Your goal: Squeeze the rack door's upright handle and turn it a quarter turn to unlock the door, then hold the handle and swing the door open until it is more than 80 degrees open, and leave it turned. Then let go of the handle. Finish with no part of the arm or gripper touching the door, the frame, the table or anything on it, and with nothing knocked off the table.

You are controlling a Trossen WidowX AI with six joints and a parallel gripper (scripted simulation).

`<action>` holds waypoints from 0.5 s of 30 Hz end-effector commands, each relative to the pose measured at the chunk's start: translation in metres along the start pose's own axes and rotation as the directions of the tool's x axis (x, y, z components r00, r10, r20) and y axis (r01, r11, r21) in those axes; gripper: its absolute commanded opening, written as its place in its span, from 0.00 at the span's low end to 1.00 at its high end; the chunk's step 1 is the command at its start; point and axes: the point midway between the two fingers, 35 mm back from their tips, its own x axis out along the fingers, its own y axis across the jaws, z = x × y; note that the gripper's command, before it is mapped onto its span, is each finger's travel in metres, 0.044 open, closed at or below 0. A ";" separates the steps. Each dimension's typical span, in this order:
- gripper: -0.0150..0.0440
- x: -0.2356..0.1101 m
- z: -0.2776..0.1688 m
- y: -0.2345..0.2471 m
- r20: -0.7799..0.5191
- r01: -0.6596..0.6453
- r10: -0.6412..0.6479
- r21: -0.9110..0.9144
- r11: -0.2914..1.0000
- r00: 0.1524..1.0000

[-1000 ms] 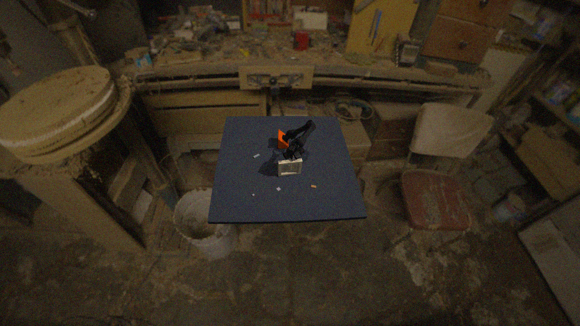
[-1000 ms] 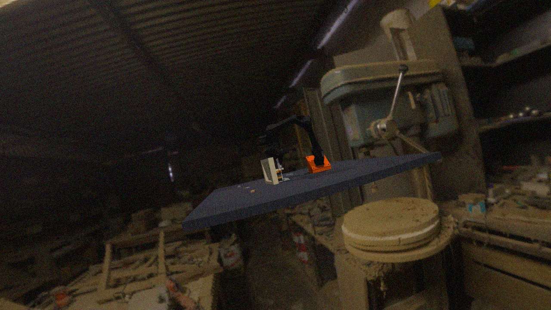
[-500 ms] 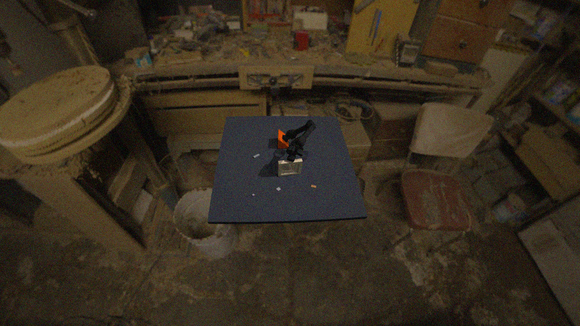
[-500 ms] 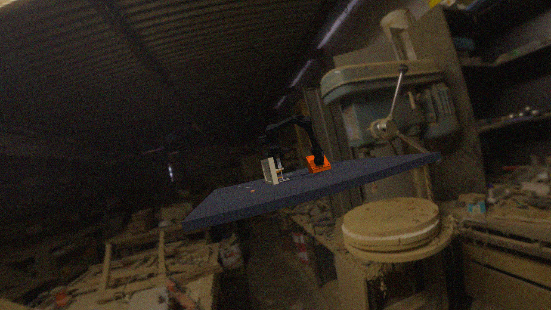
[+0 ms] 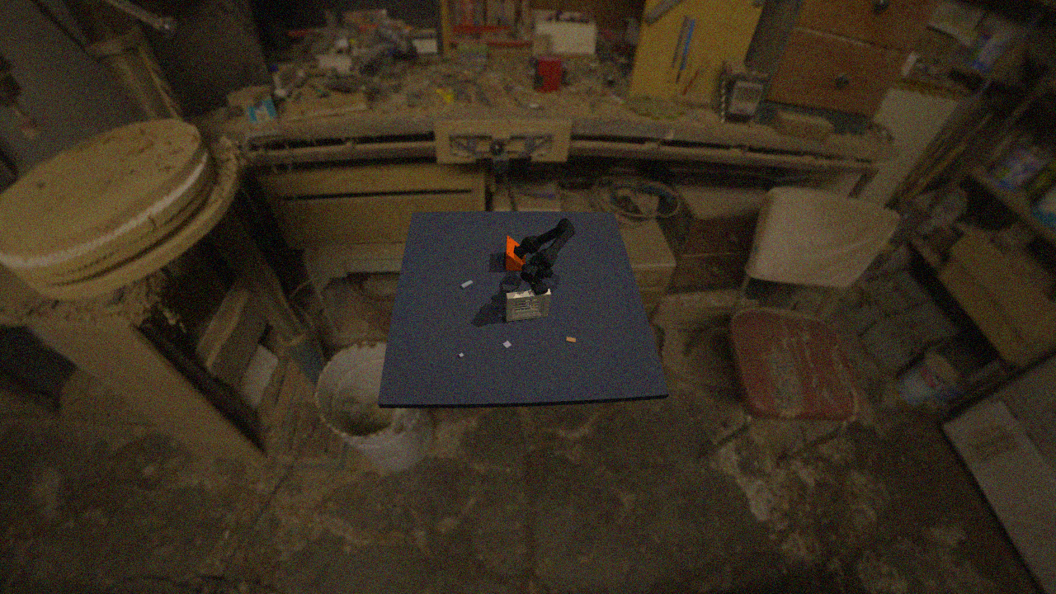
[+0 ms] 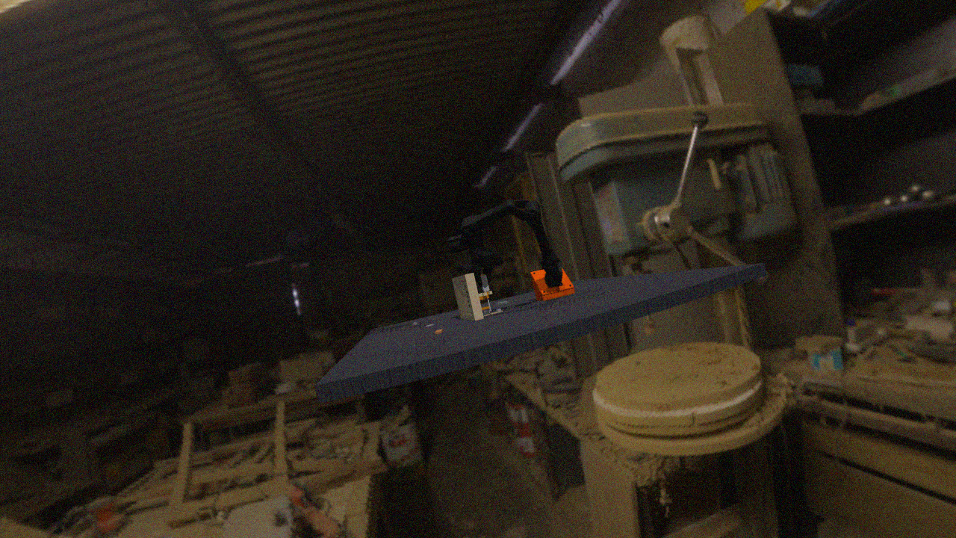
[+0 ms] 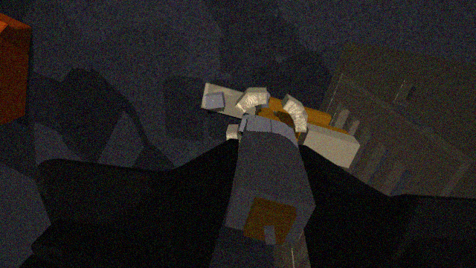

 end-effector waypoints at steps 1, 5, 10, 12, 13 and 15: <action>0.29 0.001 0.000 0.000 -0.003 -0.005 0.005 -0.150 0.989 1.000; 0.29 0.001 0.000 0.000 -0.003 -0.005 0.005 -0.150 0.989 1.000; 0.29 0.001 0.000 0.000 -0.003 -0.005 0.005 -0.150 0.989 1.000; 0.29 0.001 0.000 0.000 -0.003 -0.005 0.005 -0.150 0.989 1.000; 0.33 0.001 0.000 0.000 -0.003 -0.005 0.005 -0.150 0.989 1.000; 0.42 0.001 0.000 0.000 -0.003 -0.005 0.005 -0.150 0.989 1.000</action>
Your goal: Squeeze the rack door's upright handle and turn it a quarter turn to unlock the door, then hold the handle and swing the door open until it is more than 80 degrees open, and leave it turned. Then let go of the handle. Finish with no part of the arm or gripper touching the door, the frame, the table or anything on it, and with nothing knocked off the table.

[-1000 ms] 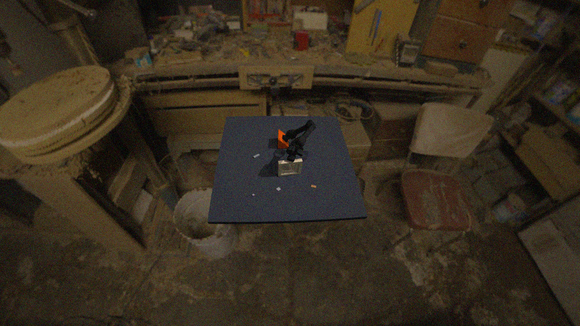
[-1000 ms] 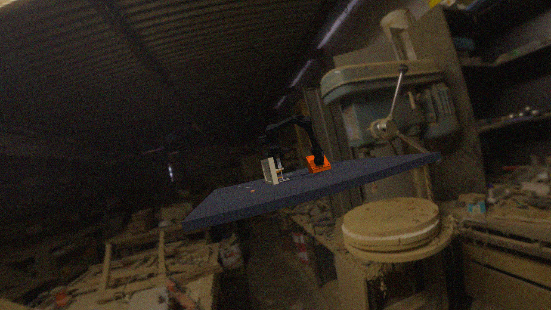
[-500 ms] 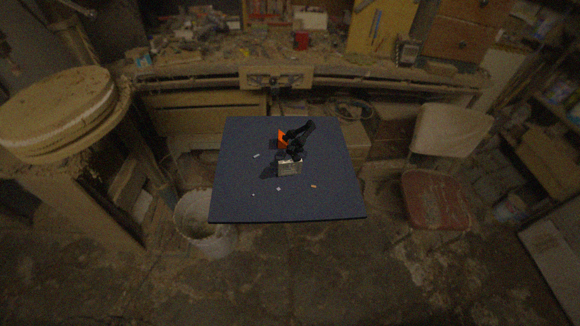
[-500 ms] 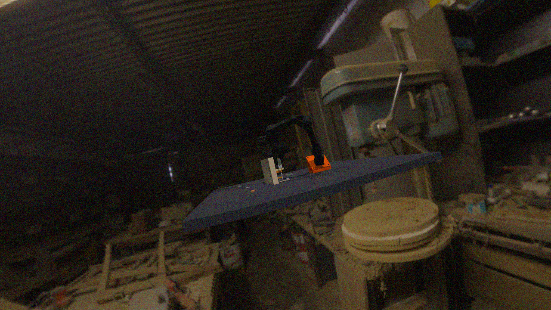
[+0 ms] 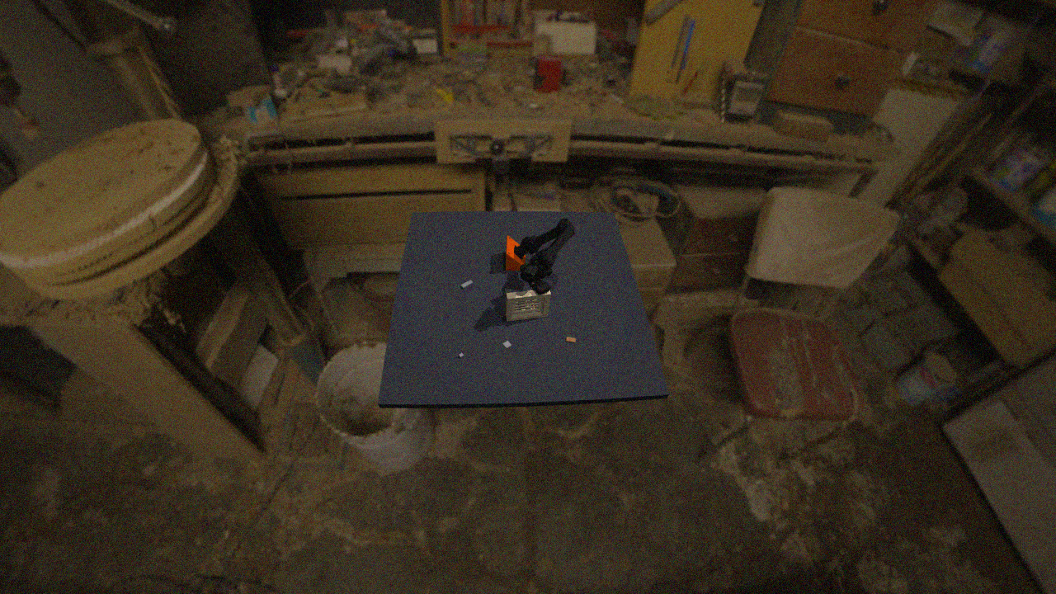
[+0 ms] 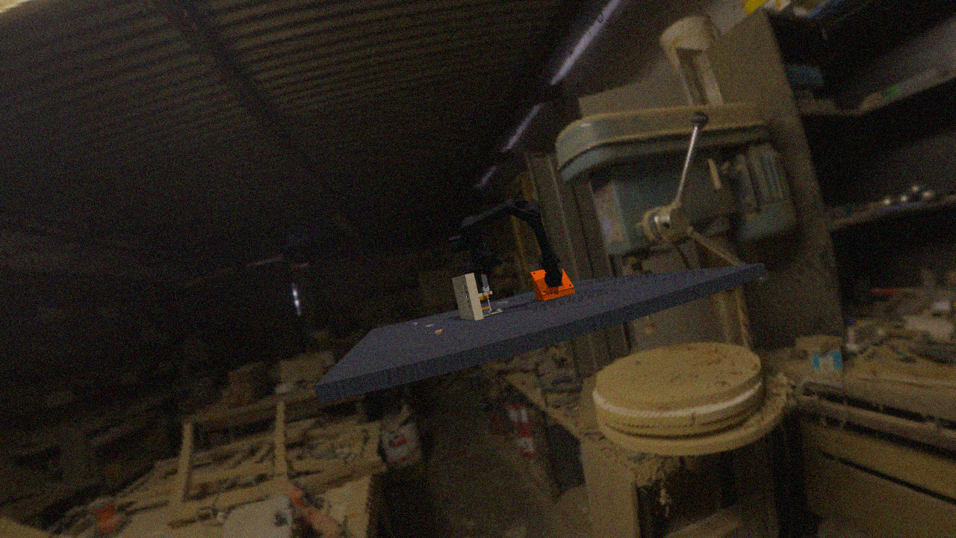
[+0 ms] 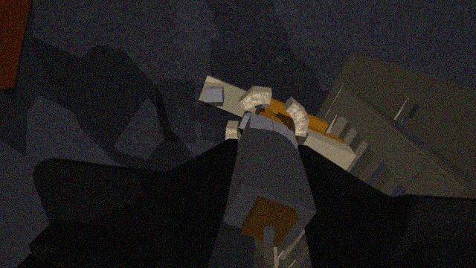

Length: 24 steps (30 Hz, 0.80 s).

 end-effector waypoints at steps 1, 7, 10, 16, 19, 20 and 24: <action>0.47 0.001 0.000 0.000 -0.002 -0.005 0.005 -0.023 1.000 1.000; 0.73 0.001 0.000 0.000 -0.002 -0.005 0.005 -0.023 1.000 1.000; 0.75 0.001 0.000 0.000 -0.002 -0.005 0.005 0.009 1.000 1.000; 0.75 0.001 0.000 0.000 -0.002 -0.004 0.005 0.294 0.956 1.000; 0.75 0.001 0.000 0.000 -0.002 -0.003 0.005 0.432 0.902 1.000; 0.75 0.001 0.000 0.000 -0.002 -0.003 0.005 0.476 0.879 1.000; 0.75 0.001 0.000 0.000 -0.002 -0.002 0.005 0.640 0.768 1.000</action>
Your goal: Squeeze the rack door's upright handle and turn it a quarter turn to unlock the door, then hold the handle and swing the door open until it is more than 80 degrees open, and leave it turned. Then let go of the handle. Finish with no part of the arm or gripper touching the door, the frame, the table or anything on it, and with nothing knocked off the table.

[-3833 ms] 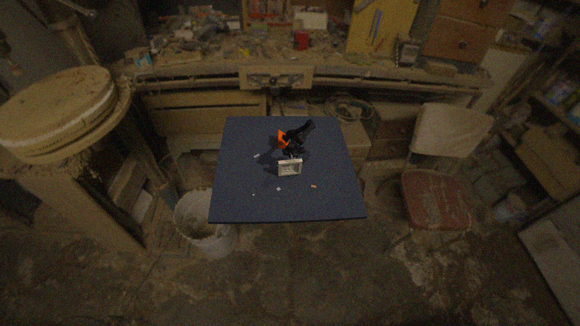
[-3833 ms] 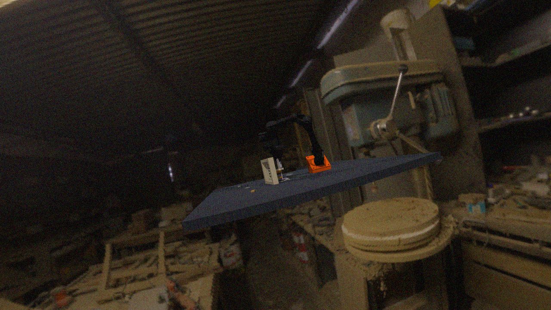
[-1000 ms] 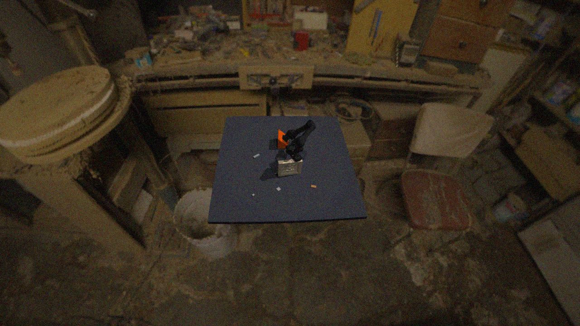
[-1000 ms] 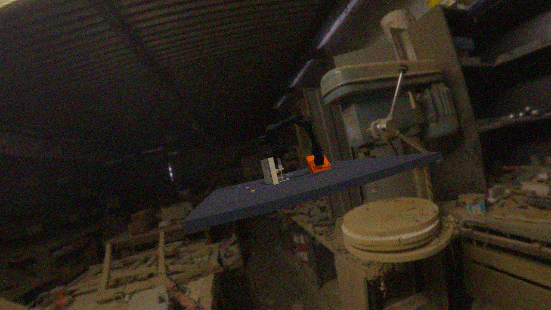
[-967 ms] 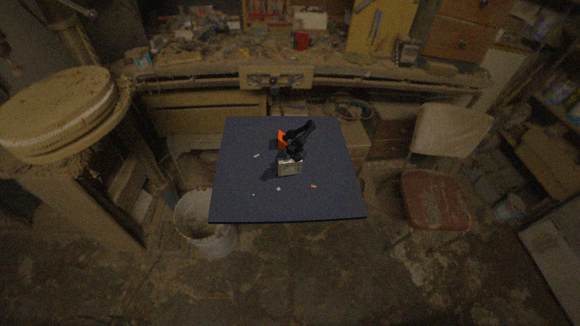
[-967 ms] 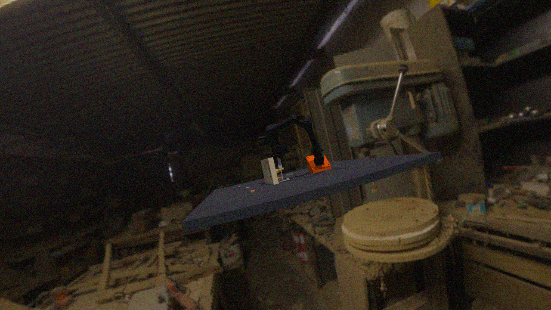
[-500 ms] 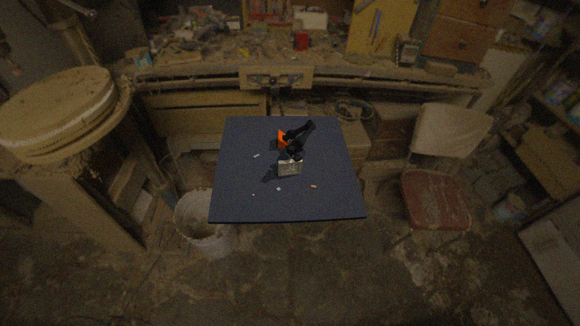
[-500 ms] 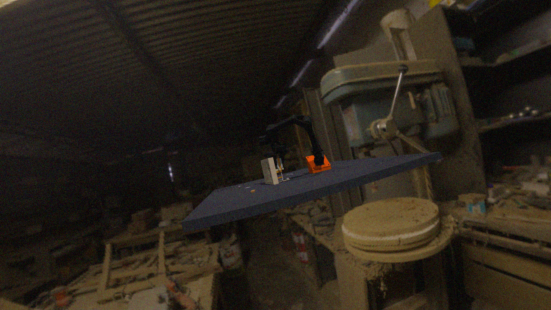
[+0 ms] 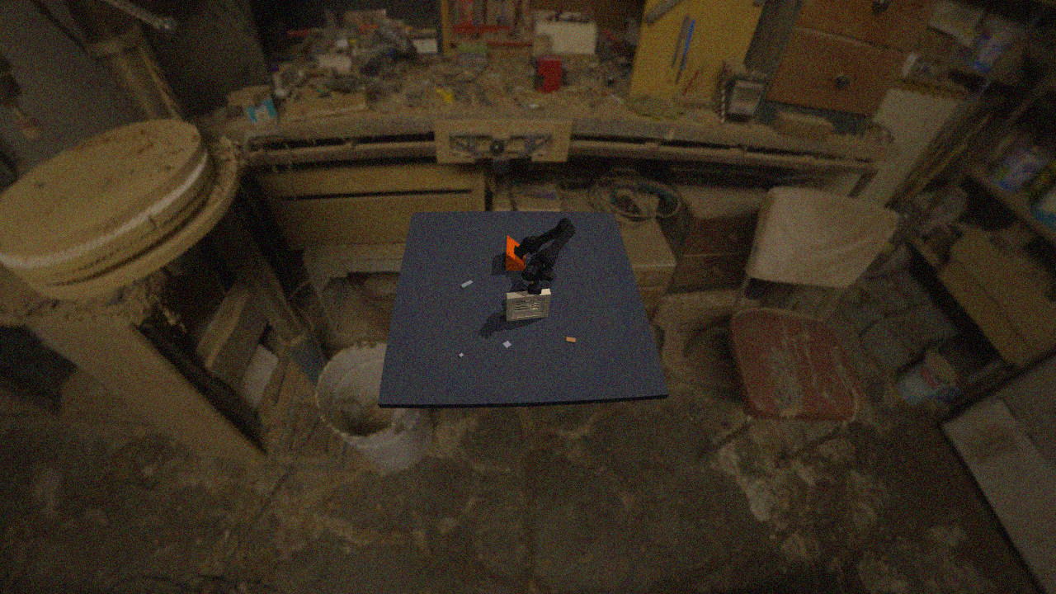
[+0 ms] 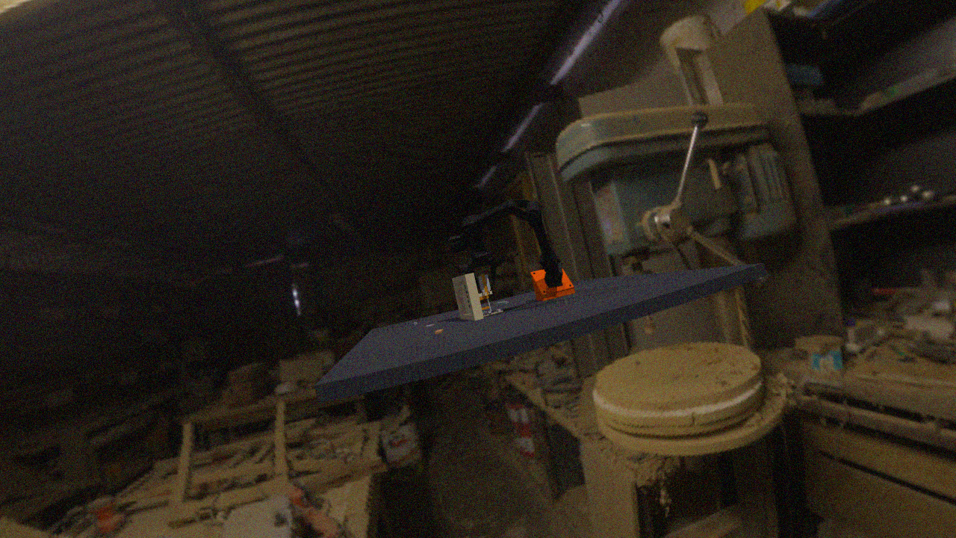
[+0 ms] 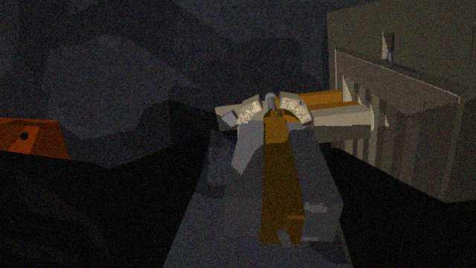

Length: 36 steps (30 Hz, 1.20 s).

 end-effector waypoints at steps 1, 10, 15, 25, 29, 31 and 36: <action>0.75 0.002 -0.002 -0.004 0.001 0.006 -0.007 0.196 0.981 1.000; 0.75 0.002 -0.002 -0.004 0.001 0.005 -0.007 0.600 0.800 1.000; 0.75 0.002 -0.002 -0.004 0.001 0.004 -0.007 0.778 0.629 1.000; 0.75 0.002 -0.002 -0.004 0.001 0.001 -0.007 0.983 0.184 1.000; 0.75 0.002 -0.002 -0.004 0.001 -0.001 -0.007 1.000 -0.014 1.000; 0.75 0.002 -0.002 -0.004 0.001 -0.002 -0.007 0.994 -0.112 1.000; 0.75 0.002 -0.002 -0.004 0.001 -0.003 -0.007 0.936 -0.353 1.000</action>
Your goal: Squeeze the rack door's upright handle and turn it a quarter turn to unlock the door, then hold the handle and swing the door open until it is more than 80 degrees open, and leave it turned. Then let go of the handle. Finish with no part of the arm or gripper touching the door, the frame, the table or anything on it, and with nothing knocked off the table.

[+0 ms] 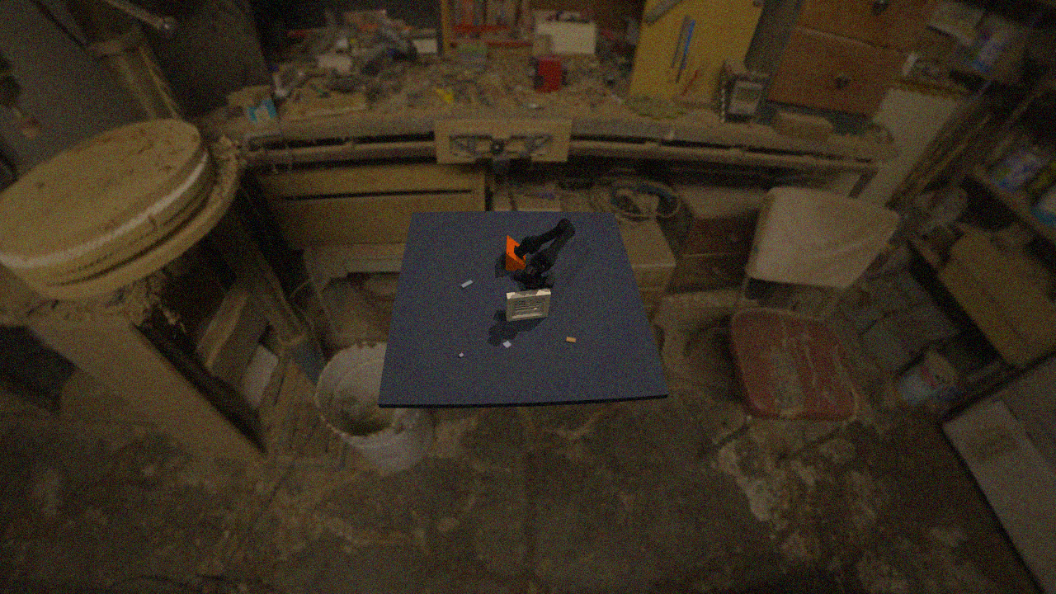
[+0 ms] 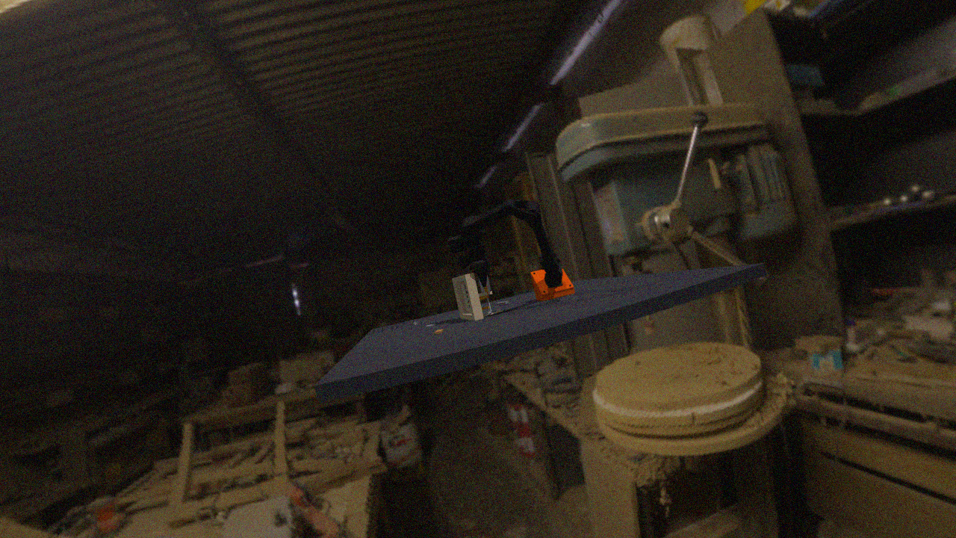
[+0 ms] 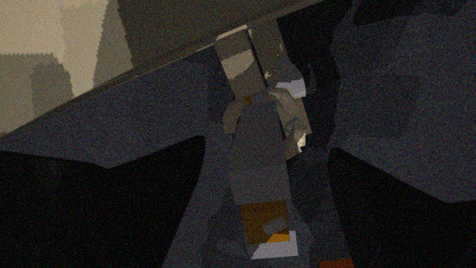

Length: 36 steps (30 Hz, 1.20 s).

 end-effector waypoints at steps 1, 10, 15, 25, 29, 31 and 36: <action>0.75 0.000 0.000 0.001 0.001 -0.003 0.003 0.195 0.981 1.000; 0.75 0.000 0.000 0.001 0.001 -0.003 0.003 0.599 0.801 1.000; 0.75 0.000 0.000 0.001 0.001 -0.003 0.003 0.777 0.629 1.000; 0.75 0.000 0.000 0.001 0.001 -0.001 0.003 0.966 0.257 1.000; 0.75 0.000 0.000 0.001 0.001 -0.001 0.003 0.966 0.257 1.000; 0.75 0.000 0.000 0.001 0.001 -0.001 0.003 0.966 0.257 1.000; 0.69 0.000 0.000 0.001 0.001 -0.001 0.003 0.966 0.257 1.000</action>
